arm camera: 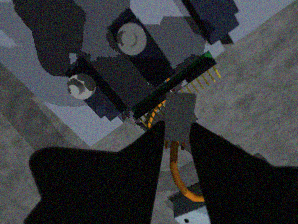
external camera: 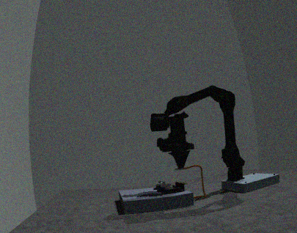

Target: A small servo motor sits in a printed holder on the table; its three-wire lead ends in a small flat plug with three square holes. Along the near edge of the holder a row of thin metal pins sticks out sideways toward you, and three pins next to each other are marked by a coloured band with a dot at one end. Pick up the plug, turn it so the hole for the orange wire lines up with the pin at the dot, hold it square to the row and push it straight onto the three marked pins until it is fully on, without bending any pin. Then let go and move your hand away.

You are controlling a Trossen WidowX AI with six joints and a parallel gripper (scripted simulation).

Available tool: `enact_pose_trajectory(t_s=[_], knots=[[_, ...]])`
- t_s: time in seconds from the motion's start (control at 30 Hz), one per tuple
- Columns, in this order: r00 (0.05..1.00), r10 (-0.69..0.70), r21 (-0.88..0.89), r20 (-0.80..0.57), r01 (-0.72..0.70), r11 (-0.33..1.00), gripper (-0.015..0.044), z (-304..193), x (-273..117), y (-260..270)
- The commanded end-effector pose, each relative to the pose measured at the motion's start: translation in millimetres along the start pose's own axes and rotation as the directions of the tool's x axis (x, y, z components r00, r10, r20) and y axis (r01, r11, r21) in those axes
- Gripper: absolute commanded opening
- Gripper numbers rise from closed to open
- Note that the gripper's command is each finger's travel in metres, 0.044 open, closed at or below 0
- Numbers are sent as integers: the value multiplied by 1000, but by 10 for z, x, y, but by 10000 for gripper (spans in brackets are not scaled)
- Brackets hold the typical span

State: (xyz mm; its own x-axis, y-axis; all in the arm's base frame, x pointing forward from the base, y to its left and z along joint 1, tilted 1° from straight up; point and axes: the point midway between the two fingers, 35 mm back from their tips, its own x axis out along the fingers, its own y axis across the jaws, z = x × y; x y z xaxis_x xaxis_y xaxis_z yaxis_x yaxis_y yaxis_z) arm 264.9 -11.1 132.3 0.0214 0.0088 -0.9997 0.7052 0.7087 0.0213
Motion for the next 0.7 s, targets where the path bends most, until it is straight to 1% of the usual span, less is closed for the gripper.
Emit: enact_pose_trajectory(t_s=[0.0, 0.23, 0.5, 0.6, 0.67], knots=[[1000, 1, -117, -3, -2, 993, 0, -81, 31, -107], [1000, 0, -333, -4, -1, 943, 0, -227, 91, -297], [1000, -2, -559, -5, -1, 829, 0, -399, 185, -504], [1000, -3, -631, -6, -2, 776, 0, -461, 224, -575], [1000, -3, -644, -6, -2, 765, 0, -471, 239, -586]])
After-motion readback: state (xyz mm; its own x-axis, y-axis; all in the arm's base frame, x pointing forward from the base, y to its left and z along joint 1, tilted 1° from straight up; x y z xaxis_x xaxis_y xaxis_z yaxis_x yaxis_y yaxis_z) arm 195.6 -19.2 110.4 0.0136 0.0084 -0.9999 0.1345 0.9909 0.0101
